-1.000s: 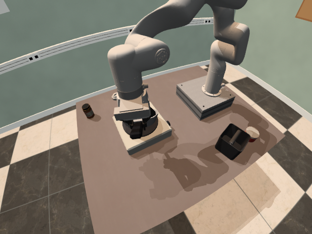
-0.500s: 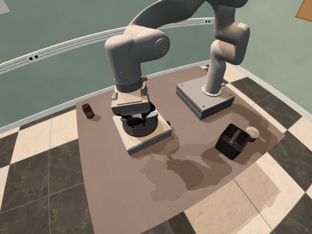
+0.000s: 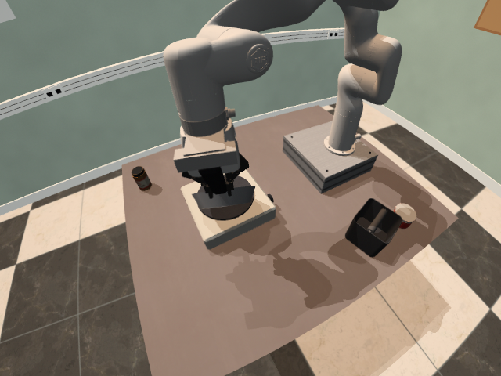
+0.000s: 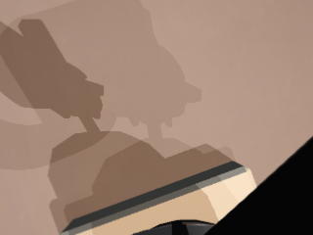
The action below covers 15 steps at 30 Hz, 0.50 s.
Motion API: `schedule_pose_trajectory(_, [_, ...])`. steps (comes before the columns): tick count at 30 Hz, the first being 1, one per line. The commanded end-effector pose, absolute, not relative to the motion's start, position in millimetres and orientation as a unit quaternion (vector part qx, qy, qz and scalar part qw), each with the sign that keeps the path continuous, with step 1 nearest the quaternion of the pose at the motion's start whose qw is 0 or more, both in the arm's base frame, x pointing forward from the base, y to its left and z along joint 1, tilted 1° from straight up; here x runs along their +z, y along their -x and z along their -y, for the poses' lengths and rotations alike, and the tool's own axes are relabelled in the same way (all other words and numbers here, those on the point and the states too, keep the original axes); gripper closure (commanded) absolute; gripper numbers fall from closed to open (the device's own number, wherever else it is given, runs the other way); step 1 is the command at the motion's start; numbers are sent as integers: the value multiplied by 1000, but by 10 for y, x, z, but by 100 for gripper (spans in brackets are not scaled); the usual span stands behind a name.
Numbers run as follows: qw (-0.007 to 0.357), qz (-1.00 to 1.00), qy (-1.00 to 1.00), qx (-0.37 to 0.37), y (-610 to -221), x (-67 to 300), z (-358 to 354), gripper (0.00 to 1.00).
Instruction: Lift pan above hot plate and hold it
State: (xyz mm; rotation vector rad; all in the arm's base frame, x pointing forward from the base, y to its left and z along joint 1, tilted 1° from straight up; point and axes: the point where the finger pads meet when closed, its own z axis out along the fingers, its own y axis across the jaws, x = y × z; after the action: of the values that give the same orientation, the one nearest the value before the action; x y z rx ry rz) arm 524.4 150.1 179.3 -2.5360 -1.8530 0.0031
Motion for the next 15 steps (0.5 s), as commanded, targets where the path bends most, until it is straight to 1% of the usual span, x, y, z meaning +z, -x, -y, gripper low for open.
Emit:
schedule_pose_trajectory(1, [-1, 590, 807, -3, -5266, 1900, -1509, 100])
schedule_pose_trajectory(15, [-1, 590, 807, -2, -5273, 2124, -1514, 100])
